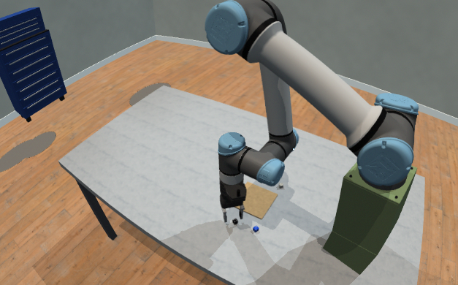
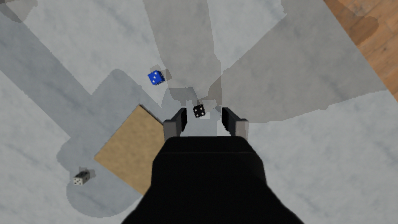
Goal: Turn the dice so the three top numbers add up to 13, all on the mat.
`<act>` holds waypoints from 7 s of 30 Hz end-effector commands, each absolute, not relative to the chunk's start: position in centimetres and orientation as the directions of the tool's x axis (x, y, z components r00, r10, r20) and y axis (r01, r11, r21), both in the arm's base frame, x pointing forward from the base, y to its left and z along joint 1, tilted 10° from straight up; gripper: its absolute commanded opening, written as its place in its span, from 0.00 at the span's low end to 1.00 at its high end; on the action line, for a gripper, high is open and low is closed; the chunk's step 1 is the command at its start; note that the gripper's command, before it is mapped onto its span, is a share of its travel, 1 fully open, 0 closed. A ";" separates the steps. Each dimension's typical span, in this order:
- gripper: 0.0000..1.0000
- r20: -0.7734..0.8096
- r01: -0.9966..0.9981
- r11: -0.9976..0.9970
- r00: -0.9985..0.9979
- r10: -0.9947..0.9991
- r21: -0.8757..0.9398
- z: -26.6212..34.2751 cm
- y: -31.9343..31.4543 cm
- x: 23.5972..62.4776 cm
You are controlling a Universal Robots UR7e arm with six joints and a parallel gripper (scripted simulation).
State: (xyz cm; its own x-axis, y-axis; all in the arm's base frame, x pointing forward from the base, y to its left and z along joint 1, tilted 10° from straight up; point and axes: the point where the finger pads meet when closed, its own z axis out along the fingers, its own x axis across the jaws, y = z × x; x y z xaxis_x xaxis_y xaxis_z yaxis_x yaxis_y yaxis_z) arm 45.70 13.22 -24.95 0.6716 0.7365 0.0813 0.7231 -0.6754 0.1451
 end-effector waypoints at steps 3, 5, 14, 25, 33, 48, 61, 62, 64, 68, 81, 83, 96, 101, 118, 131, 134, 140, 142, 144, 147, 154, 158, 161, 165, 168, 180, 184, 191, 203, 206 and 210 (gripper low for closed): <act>1.00 0.082 0.723 -0.675 0.671 0.737 0.146 -24.9 13.2 45.7; 1.00 0.082 0.723 -0.675 0.671 0.737 0.146 -24.9 13.2 45.7; 1.00 0.082 0.723 -0.675 0.671 0.737 0.146 -24.9 13.2 45.7; 1.00 0.082 0.723 -0.675 0.671 0.737 0.146 -23.7 13.3 45.6; 1.00 0.082 0.723 -0.675 0.671 0.737 0.146 -20.7 13.4 45.0; 1.00 0.082 0.723 -0.675 0.671 0.737 0.146 -15.2 13.6 44.1; 1.00 0.082 0.723 -0.675 0.671 0.737 0.146 -13.6 13.7 43.9; 1.00 0.082 0.723 -0.675 0.671 0.737 0.146 -13.6 13.7 43.9; 1.00 0.082 0.723 -0.675 0.671 0.737 0.146 -13.6 13.7 43.9; 1.00 0.082 0.723 -0.675 0.671 0.737 0.146 -13.6 13.7 43.9; 1.00 0.044 0.866 -0.474 0.474 0.880 0.162 -15.4 12.8 38.8; 1.00 0.031 0.899 -0.405 0.406 0.913 0.165 -15.7 12.5 37.2; 1.00 0.017 0.931 -0.325 0.327 0.945 0.167 -16.0 12.2 35.5; 1.00 0.017 0.931 -0.325 0.327 0.945 0.167 -16.0 12.2 35.5; 1.00 -0.004 0.964 -0.208 0.212 0.977 0.167 -16.4 12.1 35.4; 1.00 -0.064 0.974 0.163 -0.155 0.986 0.154 -17.7 11.9 35.3; 1.00 -0.084 0.946 0.289 -0.280 0.956 0.145 -18.2 11.8 35.3; 1.00 -0.110 0.875 0.467 -0.455 0.884 0.126 -18.9 11.7 35.4; 1.00 -0.110 0.875 0.467 -0.455 0.884 0.126 -18.9 11.7 35.4; 1.00 -0.121 0.829 0.547 -0.535 0.836 0.115 -19.2 11.7 35.5; 1.00 -0.136 0.748 0.656 -0.643 0.753 0.098 -19.7 11.7 35.6; 1.00 -0.155 0.572 0.818 -0.804 0.574 0.062 -20.5 11.7 35.9; 1.00 -0.161 0.491 0.870 -0.856 0.492 0.047 -20.8 11.8 36.0; 1.00 -0.163 0.444 0.895 -0.881 0.444 0.038 -21.0 11.8 36.1; 1.00 -0.166 0.371 0.928 -0.914 0.370 0.025 -21.3 11.9 36.2; 1.00 -0.166 0.337 0.941 -0.927 0.335 0.019 -21.4 11.9 36.2; 0.64 -0.167 0.312 0.950 -0.936 0.310 0.014 -21.5 11.9 36.3; 0.64 -0.167 0.312 0.950 -0.936 0.310 0.014 -21.5 11.9 36.3; 0.64 -0.167 0.312 0.950 -0.936 0.310 0.014 -21.5 11.9 36.3; 0.64 -0.167 0.312 0.950 -0.936 0.310 0.014 -21.5 11.9 36.3; 0.64 -0.167 0.312 0.950 -0.936 0.310 0.014 -21.5 11.9 36.3; 0.64 -0.167 0.312 0.950 -0.936 0.310 0.014 -21.5 11.9 36.3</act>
State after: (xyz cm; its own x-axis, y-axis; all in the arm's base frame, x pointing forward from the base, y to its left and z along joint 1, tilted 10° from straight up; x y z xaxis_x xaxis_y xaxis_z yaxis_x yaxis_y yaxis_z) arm 36.23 11.92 -21.56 -0.9363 0.3097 -0.1659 0.3118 0.9500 0.0136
